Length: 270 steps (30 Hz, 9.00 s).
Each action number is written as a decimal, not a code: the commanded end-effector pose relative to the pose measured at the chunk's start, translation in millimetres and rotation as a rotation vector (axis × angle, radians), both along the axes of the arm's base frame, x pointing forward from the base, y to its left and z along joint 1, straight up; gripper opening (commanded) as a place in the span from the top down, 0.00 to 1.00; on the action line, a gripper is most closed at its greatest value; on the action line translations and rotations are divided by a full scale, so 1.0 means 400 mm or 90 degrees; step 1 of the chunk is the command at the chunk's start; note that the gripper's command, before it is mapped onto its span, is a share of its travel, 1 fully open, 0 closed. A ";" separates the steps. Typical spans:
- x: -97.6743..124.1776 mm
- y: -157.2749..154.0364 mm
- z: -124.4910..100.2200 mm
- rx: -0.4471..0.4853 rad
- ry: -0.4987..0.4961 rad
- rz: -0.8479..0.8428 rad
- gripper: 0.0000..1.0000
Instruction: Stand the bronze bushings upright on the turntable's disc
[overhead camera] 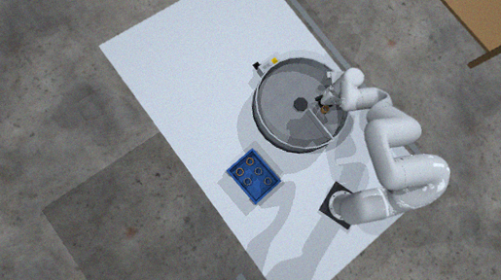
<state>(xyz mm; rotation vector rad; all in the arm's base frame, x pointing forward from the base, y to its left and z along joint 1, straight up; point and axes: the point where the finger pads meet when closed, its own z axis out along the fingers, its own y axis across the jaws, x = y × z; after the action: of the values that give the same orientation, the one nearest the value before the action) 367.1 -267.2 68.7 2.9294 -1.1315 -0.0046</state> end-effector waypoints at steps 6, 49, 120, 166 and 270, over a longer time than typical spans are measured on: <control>0.003 -0.002 0.004 -0.002 -0.002 0.000 0.58; 0.003 -0.002 0.177 -0.002 -0.002 0.000 0.58; 0.130 1.206 0.175 0.000 -0.001 0.875 0.59; 0.131 1.206 -0.005 0.000 -0.001 0.875 0.59; 0.132 1.206 -0.122 0.000 -0.001 0.875 1.00</control>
<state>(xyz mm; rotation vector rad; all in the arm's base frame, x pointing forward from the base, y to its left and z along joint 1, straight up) 418.4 214.6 18.2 2.9801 0.9830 -0.0073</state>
